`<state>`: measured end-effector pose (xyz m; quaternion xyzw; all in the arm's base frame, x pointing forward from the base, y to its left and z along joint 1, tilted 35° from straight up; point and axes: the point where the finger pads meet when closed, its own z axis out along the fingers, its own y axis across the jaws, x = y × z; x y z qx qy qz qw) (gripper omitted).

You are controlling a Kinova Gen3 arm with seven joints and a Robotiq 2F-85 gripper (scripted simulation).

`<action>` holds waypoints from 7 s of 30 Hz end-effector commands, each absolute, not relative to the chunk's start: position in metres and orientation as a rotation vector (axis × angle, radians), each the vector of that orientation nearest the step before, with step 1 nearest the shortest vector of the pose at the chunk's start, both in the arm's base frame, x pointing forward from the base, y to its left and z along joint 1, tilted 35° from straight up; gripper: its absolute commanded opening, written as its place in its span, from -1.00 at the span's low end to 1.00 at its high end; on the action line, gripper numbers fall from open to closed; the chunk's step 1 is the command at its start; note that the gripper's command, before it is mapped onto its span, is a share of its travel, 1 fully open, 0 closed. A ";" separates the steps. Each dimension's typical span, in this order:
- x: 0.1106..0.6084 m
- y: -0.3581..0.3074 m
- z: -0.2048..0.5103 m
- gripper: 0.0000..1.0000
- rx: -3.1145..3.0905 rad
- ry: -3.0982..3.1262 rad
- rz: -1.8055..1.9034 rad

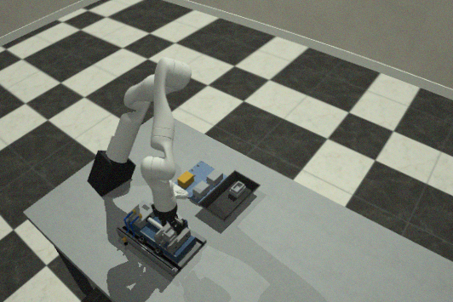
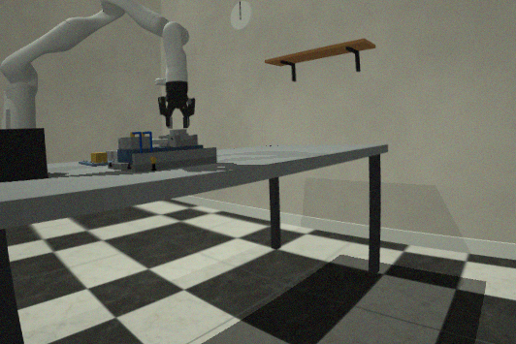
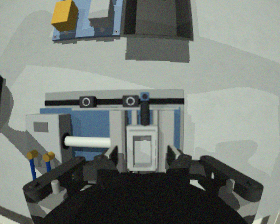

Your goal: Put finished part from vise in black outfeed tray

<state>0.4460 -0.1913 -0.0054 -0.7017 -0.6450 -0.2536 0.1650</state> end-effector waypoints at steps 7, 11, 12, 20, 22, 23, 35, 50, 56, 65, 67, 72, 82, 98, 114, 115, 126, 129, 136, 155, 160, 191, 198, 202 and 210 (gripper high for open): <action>0.446 -0.190 -0.008 0.34 -2.000 -1.838 -0.723; 0.447 -0.189 -0.009 0.34 -2.000 -1.838 -0.723; 0.447 -0.189 -0.010 0.34 -2.000 -1.838 -0.723; 0.447 -0.187 -0.012 0.34 -2.000 -1.838 -0.723; 0.447 -0.187 -0.013 0.34 -2.000 -1.838 -0.723; 0.447 -0.187 -0.013 0.34 -2.000 -1.838 -0.723; 0.448 -0.185 -0.015 0.34 -2.000 -1.838 -0.723; 0.448 -0.185 -0.015 0.34 -2.000 -1.838 -0.723; 0.448 -0.185 -0.015 0.34 -2.000 -1.838 -0.723; 0.448 -0.185 -0.015 0.34 -2.000 -1.838 -0.723; 0.448 -0.185 -0.015 0.34 -2.000 -1.838 -0.723; 0.448 -0.185 -0.015 0.34 -2.000 -1.838 -0.723; 0.448 -0.185 -0.015 -1.00 -2.000 -1.838 -0.723; 0.448 -0.185 -0.015 -1.00 -2.000 -1.838 -0.723; 0.448 -0.185 -0.015 -1.00 -2.000 -1.838 -0.723; 0.448 -0.185 -0.015 -1.00 -2.000 -1.838 -0.723; 0.448 -0.185 -0.015 -1.00 -2.000 -1.838 -0.723; 0.448 -0.185 -0.015 -1.00 -2.000 -1.838 -0.723; 0.448 -0.185 -0.015 -1.00 -2.000 -1.838 -0.723; 0.447 -0.187 -0.012 -1.00 -2.000 -1.838 -0.723; 0.446 -0.190 -0.008 -1.00 -2.000 -1.838 -0.723; 0.441 -0.211 0.023 -1.00 -2.000 -1.838 -0.723; 0.441 -0.210 0.023 -1.00 -2.000 -1.838 -0.722; 0.445 -0.205 0.028 -1.00 -2.002 -1.837 -0.721; 0.457 -0.180 0.049 -1.00 -2.010 -1.831 -0.717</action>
